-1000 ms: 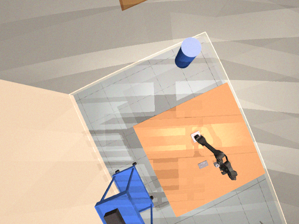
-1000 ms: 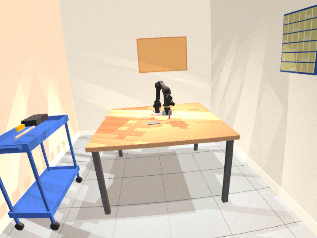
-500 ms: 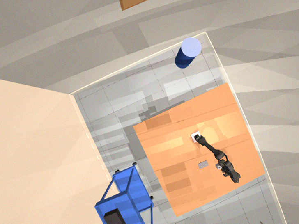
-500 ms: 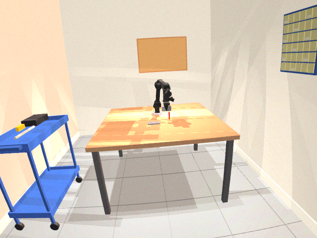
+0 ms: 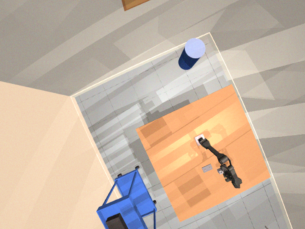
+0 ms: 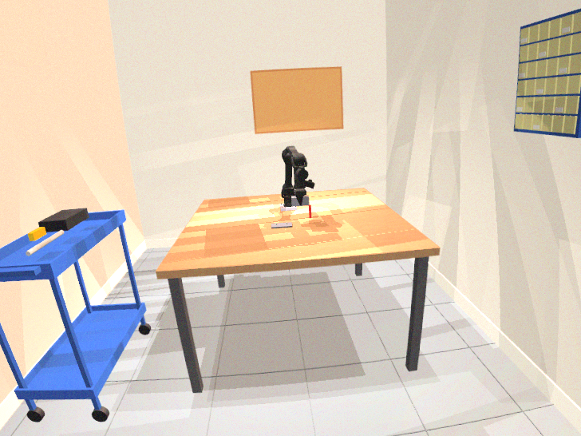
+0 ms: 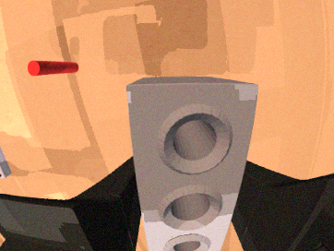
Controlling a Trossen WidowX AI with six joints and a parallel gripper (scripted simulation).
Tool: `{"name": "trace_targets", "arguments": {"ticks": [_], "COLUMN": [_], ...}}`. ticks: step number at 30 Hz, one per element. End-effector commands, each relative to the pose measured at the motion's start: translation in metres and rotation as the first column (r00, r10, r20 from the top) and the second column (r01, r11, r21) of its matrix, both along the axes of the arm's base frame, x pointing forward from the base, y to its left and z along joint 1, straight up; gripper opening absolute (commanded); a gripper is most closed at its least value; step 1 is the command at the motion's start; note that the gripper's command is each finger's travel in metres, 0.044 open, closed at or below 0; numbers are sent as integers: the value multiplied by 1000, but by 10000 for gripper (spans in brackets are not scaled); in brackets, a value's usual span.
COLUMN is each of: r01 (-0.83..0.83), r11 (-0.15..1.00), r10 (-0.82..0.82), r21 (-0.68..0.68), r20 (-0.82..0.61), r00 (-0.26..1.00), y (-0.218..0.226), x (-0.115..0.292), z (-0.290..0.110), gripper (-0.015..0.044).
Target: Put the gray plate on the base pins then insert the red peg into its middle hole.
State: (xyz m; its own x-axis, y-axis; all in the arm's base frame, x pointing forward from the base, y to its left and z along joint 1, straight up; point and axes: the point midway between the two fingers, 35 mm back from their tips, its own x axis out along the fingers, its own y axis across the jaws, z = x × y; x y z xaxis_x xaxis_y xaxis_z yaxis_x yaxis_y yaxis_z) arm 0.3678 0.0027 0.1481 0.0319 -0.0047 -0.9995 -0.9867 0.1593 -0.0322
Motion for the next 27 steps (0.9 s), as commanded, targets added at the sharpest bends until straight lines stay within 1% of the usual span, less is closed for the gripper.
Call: {"name": "trace_targets", "arguments": {"ticks": [1, 27], "r01": [-3, -5], "r11": [1000, 1000], "r10": [3, 5], "r21": [3, -4], "r20": [0, -1], "r00": [1000, 1000], "y": [-13, -87], "x": [0, -12], "z": [-8, -50], "gripper": [0, 0]}}
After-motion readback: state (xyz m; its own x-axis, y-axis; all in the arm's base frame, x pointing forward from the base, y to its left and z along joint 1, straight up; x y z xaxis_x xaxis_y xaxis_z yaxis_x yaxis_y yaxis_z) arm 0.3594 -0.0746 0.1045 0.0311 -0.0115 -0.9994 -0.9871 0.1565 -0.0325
